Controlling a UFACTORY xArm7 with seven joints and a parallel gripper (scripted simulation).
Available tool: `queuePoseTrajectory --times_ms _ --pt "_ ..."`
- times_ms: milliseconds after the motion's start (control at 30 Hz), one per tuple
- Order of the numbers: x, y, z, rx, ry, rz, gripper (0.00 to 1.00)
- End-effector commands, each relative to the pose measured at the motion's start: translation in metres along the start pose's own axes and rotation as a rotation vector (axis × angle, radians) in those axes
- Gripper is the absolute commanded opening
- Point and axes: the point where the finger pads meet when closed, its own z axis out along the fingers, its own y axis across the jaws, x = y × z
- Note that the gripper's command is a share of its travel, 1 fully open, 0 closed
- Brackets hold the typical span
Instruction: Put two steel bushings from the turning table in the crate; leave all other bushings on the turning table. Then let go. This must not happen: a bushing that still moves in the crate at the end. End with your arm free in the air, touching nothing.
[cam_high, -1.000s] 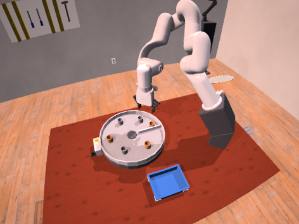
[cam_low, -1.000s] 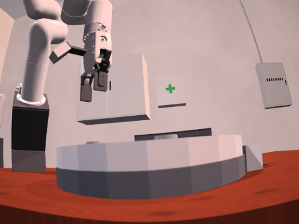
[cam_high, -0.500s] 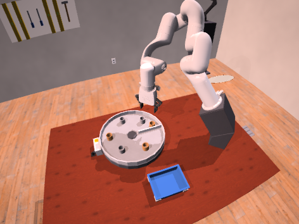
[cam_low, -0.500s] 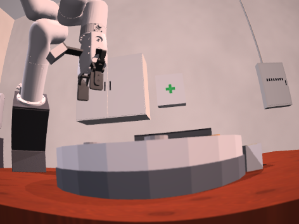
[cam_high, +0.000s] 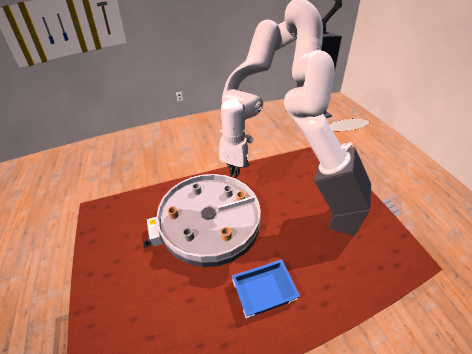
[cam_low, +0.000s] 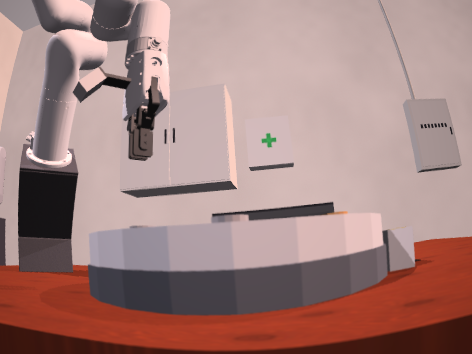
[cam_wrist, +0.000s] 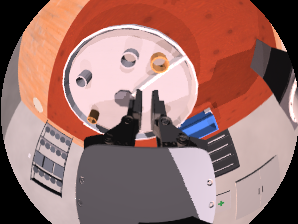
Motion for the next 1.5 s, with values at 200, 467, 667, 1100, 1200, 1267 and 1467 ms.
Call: queuePoseTrajectory --times_ms 200,467,667,1100,1200,1267,1467 --pt "-0.0004 -0.0008 -0.0004 0.002 -0.001 0.0 0.12" --pt "-0.0004 -0.0008 -0.0004 0.002 -0.001 0.0 0.12" --pt "-0.0004 -0.0008 -0.0004 0.002 -0.001 0.0 0.12" --pt "-0.0004 -0.0008 -0.0004 0.002 -0.001 0.0 0.15" --pt "-0.0004 -0.0008 -0.0004 0.002 -0.001 0.0 0.15" --pt "-0.0004 -0.0008 -0.0004 0.002 -0.001 0.0 0.15" --pt "-0.0004 -0.0008 -0.0004 0.002 -0.001 0.0 0.15"
